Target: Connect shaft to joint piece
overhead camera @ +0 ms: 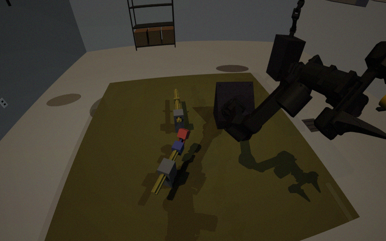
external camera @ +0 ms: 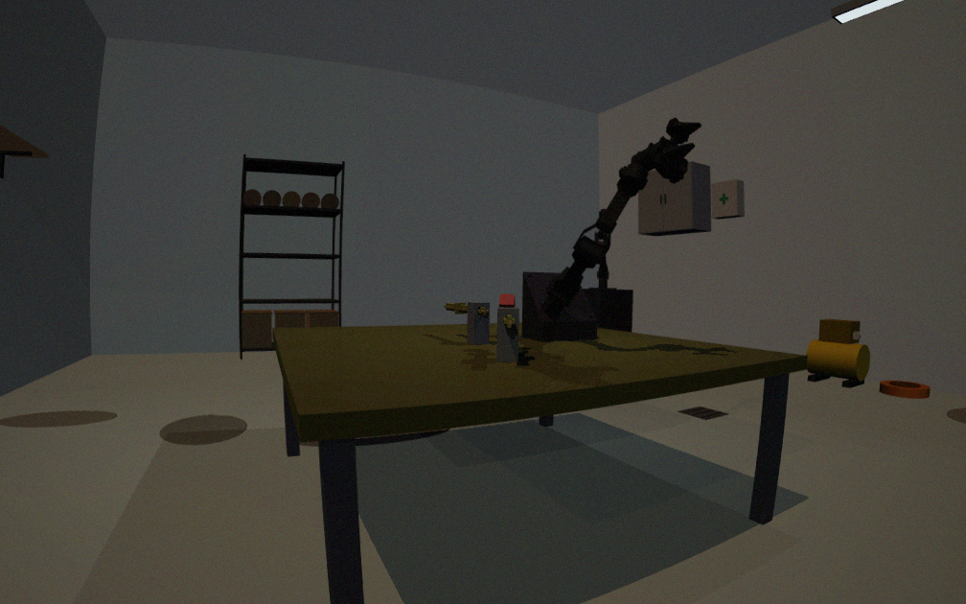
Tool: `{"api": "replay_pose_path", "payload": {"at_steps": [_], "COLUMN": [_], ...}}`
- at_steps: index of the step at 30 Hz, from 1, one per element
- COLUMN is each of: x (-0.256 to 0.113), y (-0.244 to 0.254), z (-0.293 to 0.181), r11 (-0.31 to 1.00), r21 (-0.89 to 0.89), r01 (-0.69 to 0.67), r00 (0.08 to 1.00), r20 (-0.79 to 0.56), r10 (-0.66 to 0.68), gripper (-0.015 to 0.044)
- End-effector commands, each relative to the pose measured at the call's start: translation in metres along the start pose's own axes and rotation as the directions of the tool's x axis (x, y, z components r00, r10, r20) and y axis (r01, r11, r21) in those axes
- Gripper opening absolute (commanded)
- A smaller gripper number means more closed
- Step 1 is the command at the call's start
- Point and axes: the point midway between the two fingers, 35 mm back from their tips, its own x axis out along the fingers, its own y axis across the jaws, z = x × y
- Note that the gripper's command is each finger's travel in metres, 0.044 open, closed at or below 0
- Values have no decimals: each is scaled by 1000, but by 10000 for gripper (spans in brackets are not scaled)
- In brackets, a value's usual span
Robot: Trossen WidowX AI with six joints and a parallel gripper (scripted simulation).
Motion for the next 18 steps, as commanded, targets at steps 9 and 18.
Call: {"api": "replay_pose_path", "payload": {"at_steps": [9,18], "x": [-6,-23], "y": [-22,-55], "z": [-2,-9], "r11": [995,970], "r21": [-44,-93], "r01": [94,224], "r00": [995,973], "r20": [-8,-26], "r10": [-95,-227], "gripper": [440,440]}}
